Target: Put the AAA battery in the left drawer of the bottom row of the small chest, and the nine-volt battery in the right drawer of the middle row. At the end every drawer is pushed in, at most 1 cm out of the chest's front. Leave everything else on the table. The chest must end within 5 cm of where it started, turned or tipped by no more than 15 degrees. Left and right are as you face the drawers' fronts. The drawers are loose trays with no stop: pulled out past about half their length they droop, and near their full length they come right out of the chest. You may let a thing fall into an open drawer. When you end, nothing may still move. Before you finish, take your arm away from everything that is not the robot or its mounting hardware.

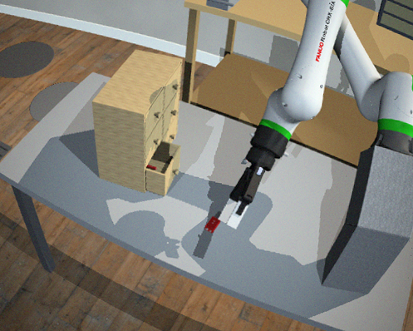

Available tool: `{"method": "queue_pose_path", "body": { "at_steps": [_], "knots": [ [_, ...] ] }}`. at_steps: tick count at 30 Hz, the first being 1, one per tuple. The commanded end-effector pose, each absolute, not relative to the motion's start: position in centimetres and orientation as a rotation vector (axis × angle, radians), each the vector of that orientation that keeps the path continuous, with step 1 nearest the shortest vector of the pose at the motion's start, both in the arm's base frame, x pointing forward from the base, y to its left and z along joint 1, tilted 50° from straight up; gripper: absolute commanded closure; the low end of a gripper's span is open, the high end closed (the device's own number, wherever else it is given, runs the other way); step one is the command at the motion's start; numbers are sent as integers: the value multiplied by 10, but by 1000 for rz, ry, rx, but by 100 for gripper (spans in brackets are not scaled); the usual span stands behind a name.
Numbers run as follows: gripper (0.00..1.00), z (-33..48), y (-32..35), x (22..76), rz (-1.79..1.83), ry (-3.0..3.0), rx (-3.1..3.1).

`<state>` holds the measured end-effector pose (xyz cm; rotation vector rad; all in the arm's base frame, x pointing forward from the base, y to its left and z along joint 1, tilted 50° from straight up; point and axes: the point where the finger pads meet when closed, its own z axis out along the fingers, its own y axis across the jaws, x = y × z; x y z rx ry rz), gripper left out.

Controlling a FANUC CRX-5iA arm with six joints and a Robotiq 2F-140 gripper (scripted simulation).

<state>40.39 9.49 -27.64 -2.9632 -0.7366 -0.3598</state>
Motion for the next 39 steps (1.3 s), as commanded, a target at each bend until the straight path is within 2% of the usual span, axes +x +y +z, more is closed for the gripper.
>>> {"method": "queue_pose_path", "body": {
  "at_steps": [1, 5, 7, 13, 26, 30, 39],
  "knots": [
    [0, -246, 41, 408, -88, -717, -3201],
    [0, -246, 41, 408, -24, -713, -3234],
    [0, -212, 12, 426, -15, -684, -3309],
    [0, -176, -11, 448, 8, -672, -3416],
    [0, -78, -45, 501, -196, -515, -3824],
    [0, -72, -47, 504, -308, -460, -3953],
    [0, -72, -47, 504, -308, -460, -3953]
  ]
}}
